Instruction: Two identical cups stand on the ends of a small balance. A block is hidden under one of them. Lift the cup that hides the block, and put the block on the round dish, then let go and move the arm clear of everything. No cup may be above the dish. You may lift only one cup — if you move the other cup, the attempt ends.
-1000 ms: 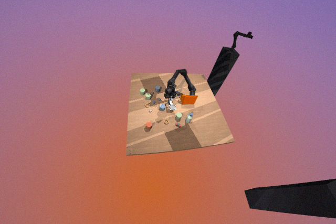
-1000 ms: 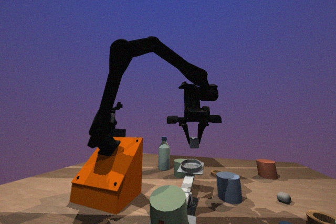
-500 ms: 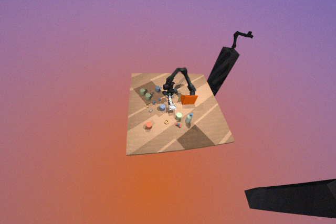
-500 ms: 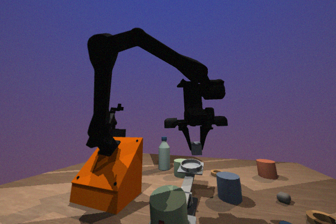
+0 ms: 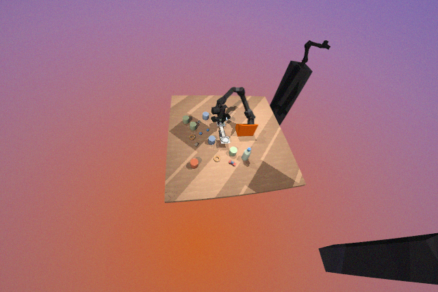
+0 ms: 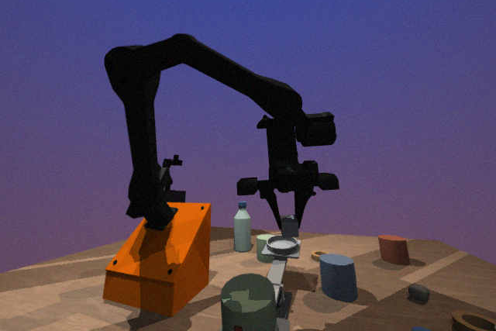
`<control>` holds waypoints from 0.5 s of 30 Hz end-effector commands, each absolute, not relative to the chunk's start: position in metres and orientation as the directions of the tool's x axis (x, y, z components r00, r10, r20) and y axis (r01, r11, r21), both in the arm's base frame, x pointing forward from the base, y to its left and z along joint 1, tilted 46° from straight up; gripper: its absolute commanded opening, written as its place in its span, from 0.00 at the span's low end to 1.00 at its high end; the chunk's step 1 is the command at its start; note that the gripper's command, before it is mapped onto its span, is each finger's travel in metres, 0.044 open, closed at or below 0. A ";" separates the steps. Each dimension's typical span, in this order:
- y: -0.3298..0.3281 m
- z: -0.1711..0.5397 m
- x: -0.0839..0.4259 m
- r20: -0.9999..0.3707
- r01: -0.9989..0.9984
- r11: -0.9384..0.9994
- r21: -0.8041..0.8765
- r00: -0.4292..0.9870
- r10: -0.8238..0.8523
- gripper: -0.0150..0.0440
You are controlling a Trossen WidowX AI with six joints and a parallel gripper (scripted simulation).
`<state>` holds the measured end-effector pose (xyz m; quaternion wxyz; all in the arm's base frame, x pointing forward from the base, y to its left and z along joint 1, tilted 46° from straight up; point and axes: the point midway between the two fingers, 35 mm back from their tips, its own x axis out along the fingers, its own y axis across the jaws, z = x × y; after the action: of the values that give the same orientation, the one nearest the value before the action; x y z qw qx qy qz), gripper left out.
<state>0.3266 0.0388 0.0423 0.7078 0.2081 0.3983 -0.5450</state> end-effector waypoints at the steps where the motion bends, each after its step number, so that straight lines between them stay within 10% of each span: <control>1: 0.031 0.049 0.327 -0.791 0.933 0.332 -0.137 0.099 -0.604 0.25; 15: 0.002 0.066 0.327 -0.794 0.925 0.355 -0.133 0.115 -0.597 0.25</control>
<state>0.3273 0.0108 0.0597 0.7148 0.2054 0.4043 -0.5323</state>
